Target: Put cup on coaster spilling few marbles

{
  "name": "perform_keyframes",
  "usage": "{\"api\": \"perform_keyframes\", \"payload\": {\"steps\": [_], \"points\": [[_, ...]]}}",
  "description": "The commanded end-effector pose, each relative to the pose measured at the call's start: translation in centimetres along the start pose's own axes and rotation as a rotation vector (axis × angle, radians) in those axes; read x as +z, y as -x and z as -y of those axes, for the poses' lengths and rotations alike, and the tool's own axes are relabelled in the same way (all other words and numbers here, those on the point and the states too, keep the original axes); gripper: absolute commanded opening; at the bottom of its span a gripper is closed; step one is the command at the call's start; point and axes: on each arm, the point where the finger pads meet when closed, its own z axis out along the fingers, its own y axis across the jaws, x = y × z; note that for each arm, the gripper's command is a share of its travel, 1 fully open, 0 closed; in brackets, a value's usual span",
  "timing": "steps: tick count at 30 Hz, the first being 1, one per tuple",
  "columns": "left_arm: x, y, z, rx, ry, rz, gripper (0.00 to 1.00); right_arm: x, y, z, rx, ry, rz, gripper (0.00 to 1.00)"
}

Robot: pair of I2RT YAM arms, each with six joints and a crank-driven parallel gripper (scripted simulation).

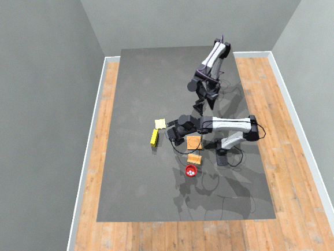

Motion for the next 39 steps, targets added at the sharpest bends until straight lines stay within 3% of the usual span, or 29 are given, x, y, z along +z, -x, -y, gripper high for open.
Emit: {"api": "perform_keyframes", "payload": {"steps": [1, 18, 23, 32, 34, 39], "points": [[-0.2, 0.4, 0.2, 0.001, -0.009, 0.014, 1.0, -0.2, 0.5, 0.2, -0.014, -0.008, 0.009, 1.0], [-0.2, 0.4, 0.2, 0.001, -0.009, 0.014, 1.0, -0.2, 0.5, 0.2, -0.014, -0.008, 0.009, 1.0], [0.0, -0.3, -1.4, 0.091, 0.037, -0.046, 1.0, 0.0, 0.3, 1.6, -0.022, -0.09, -0.02, 1.0], [0.6, -2.1, -11.7, 0.374, 0.252, -0.357, 1.0, 1.5, 0.6, 6.0, 0.017, -0.432, -0.033, 1.0], [0.6, -2.1, -11.7, 0.374, 0.252, -0.357, 1.0, 1.5, 0.6, 6.0, 0.017, -0.432, -0.033, 1.0], [-0.1, -2.8, -17.9, 0.441, 0.321, -0.574, 1.0, 2.5, 1.6, 6.7, 0.097, -0.646, 0.062, 1.0]]}}
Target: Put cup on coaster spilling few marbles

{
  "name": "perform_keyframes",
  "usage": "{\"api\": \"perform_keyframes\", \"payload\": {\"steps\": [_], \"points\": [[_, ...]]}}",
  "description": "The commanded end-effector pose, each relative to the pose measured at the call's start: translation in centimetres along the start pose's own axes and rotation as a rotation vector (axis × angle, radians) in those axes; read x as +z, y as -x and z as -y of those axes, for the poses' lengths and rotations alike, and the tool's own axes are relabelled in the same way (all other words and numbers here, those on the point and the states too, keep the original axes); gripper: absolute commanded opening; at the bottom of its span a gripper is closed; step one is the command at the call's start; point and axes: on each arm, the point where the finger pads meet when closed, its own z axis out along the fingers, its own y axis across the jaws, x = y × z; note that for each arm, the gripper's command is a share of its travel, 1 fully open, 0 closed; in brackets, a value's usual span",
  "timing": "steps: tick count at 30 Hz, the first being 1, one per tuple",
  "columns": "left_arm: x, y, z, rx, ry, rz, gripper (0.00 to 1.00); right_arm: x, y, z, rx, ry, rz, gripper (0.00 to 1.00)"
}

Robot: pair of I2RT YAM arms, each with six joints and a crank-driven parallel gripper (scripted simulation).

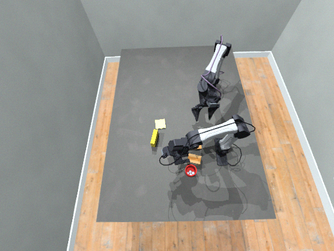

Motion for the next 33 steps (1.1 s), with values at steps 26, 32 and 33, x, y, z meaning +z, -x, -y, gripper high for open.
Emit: {"api": "perform_keyframes", "payload": {"steps": [26, 32, 33], "points": [[3.0, -5.7, -9.8, 0.185, -0.028, -0.407, 1.0, -0.6, 4.2, -1.3, 0.379, -0.545, 0.424, 1.0], [3.7, -6.0, -9.7, 0.19, -0.03, -0.412, 1.0, -0.7, 4.7, -1.1, 0.376, -0.547, 0.434, 1.0], [3.9, -6.0, -9.7, 0.195, -0.032, -0.414, 1.0, -0.7, 4.7, -1.1, 0.375, -0.547, 0.434, 1.0]]}}
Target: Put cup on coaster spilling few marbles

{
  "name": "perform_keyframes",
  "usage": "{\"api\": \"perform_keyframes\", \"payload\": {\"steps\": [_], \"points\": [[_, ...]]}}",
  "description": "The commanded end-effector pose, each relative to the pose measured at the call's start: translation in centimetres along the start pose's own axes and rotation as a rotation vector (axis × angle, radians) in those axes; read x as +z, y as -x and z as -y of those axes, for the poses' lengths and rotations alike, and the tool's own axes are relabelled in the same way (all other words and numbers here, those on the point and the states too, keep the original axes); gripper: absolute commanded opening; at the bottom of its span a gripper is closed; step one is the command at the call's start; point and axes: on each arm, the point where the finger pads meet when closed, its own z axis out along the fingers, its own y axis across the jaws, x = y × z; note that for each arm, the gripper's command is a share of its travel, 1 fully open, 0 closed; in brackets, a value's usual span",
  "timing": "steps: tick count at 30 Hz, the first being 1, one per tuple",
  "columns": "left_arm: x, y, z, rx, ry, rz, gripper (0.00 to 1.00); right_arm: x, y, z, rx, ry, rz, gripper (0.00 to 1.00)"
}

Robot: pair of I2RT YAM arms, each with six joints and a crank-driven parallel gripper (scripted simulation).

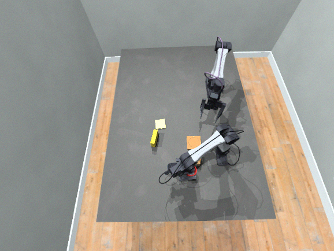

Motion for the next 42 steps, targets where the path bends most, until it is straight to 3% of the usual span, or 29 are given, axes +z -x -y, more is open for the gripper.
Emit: {"api": "perform_keyframes", "payload": {"steps": [1, 5, 6, 14, 16, 18, 28, 34, 42], "points": [[0.9, 0.6, -0.1, 0.023, 0.003, 0.014, 1.0, 0.0, 1.7, 0.2, 0.012, -0.018, 0.052, 1.0], [0.8, 1.2, -0.3, 0.024, 0.011, 0.032, 1.0, 0.0, 1.7, 0.2, 0.012, -0.019, 0.052, 1.0], [0.5, 1.2, -0.3, 0.024, 0.014, 0.04, 0.91, 0.0, 1.7, 0.2, 0.012, -0.019, 0.052, 1.0], [0.4, 0.8, -0.2, 0.022, 0.016, 0.044, 0.76, 0.1, 1.2, 0.2, 0.005, -0.014, 0.035, 1.0], [-0.3, 0.8, -0.2, 0.022, 0.016, 0.044, 0.51, 0.1, 1.2, 0.2, 0.005, -0.014, 0.035, 1.0], [-1.5, 0.8, -0.2, 0.022, 0.016, 0.044, 0.76, 0.1, 1.2, 0.2, 0.005, -0.014, 0.035, 1.0], [-9.1, 0.4, -0.2, 0.019, 0.009, 0.027, 0.76, 0.1, 1.2, 0.2, 0.005, -0.014, 0.035, 1.0], [-9.7, 0.7, -0.1, 0.006, 0.015, 0.042, 0.76, 0.0, 1.1, 0.3, 0.008, -0.017, 0.029, 1.0], [-9.1, -0.6, 3.3, -0.053, 0.011, 0.042, 0.76, -2.0, 0.0, 0.8, -0.005, 0.018, -0.114, 1.0]]}}
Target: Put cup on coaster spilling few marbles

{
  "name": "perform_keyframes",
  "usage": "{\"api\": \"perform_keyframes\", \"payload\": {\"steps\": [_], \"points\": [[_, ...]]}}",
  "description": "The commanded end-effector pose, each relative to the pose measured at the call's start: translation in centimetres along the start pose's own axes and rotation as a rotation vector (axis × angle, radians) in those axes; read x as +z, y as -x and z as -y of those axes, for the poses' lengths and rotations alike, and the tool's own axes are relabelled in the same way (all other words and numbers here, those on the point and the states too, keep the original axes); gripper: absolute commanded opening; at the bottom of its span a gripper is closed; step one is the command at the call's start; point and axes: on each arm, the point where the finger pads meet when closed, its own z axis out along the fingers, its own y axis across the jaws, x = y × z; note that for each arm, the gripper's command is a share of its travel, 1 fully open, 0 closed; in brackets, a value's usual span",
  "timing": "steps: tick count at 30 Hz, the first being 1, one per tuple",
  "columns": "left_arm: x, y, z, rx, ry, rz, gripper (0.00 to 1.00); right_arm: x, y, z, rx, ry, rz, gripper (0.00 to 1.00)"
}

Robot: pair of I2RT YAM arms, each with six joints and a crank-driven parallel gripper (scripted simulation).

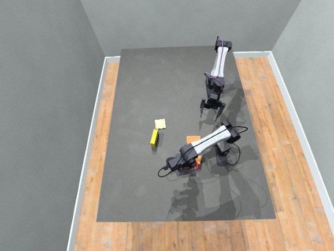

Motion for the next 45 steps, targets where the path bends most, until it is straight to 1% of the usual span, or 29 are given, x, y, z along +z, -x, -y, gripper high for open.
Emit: {"api": "perform_keyframes", "payload": {"steps": [1, 3, 5, 9, 14, 20, 23, 28, 37, 41, 45], "points": [[-0.9, -1.1, 2.9, -0.05, 0.005, 0.029, 0.76, -1.7, 0.9, 0.8, 0.004, 0.017, -0.07, 1.0], [-0.6, -1.6, 4.8, -0.07, 0.004, 0.036, 0.76, -3.1, 1.0, 1.4, 0.004, 0.021, -0.112, 1.0], [-0.6, -1.6, 4.8, -0.07, 0.004, 0.036, 0.76, -3.1, 1.0, 1.4, 0.004, 0.021, -0.112, 1.0], [0.0, -2.9, 9.1, -0.084, 0.008, 0.035, 0.76, -5.8, 2.2, 2.5, 0.008, 0.019, -0.147, 1.0], [0.5, -4.5, 13.6, -0.063, 0.003, 0.034, 0.76, -7.9, 4.1, 3.4, 0.013, -0.007, -0.12, 1.0], [0.8, -5.8, 17.1, -0.029, 0.0, 0.032, 0.76, -8.8, 5.3, 3.8, 0.016, -0.013, -0.096, 1.0], [0.8, -5.9, 17.6, -0.023, -0.006, 0.033, 0.76, -8.8, 5.2, 3.9, 0.016, -0.014, -0.1, 1.0], [2.1, -6.8, 19.3, 0.006, -0.014, -0.007, 0.76, -9.3, 5.6, 4.1, 0.014, -0.014, -0.098, 1.0], [5.3, -6.5, 19.2, 0.022, 0.002, -0.015, 0.76, -9.4, 5.3, 4.0, 0.012, -0.006, -0.111, 1.0], [5.2, -6.2, 19.3, 0.021, -0.003, -0.004, 0.76, -9.3, 5.6, 4.0, 0.012, -0.006, -0.1, 1.0], [6.6, -6.5, 19.2, 0.021, -0.004, -0.003, 0.76, -9.3, 5.6, 4.0, 0.012, -0.006, -0.1, 1.0]]}}
